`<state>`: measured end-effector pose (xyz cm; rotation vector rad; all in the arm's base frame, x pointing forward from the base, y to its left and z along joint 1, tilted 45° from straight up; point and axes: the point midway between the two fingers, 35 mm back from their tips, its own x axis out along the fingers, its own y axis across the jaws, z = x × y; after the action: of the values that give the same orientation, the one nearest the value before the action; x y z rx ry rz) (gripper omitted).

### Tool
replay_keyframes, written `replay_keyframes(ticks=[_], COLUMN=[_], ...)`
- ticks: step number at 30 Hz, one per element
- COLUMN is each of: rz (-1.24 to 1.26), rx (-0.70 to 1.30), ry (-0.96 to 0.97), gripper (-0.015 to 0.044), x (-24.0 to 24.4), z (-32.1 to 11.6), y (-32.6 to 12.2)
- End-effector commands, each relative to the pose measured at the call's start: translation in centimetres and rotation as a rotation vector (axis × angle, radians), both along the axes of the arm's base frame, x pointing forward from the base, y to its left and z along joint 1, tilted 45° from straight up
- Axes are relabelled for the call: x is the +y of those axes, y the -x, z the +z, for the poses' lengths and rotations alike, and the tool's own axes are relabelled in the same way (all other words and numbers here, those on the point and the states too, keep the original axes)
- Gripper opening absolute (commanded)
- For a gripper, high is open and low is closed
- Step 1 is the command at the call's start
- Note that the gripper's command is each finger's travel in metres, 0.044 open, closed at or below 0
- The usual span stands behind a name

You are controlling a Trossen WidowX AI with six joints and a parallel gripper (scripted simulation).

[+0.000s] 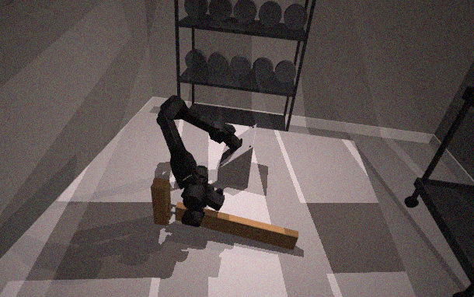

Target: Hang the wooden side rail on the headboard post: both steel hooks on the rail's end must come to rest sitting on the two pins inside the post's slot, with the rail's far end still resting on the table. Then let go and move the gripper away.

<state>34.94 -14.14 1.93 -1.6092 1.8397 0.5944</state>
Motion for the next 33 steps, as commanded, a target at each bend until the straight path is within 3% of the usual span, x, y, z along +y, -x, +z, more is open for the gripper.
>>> replay_keyframes(ticks=[1, 33], rz=[0.011, 0.011], rx=[-0.015, -0.015], ry=[0.001, 0.001], gripper=[0.0000, 0.0000], x=[0.22, 0.03], z=[0.59, 0.89], y=[-0.40, -0.25])
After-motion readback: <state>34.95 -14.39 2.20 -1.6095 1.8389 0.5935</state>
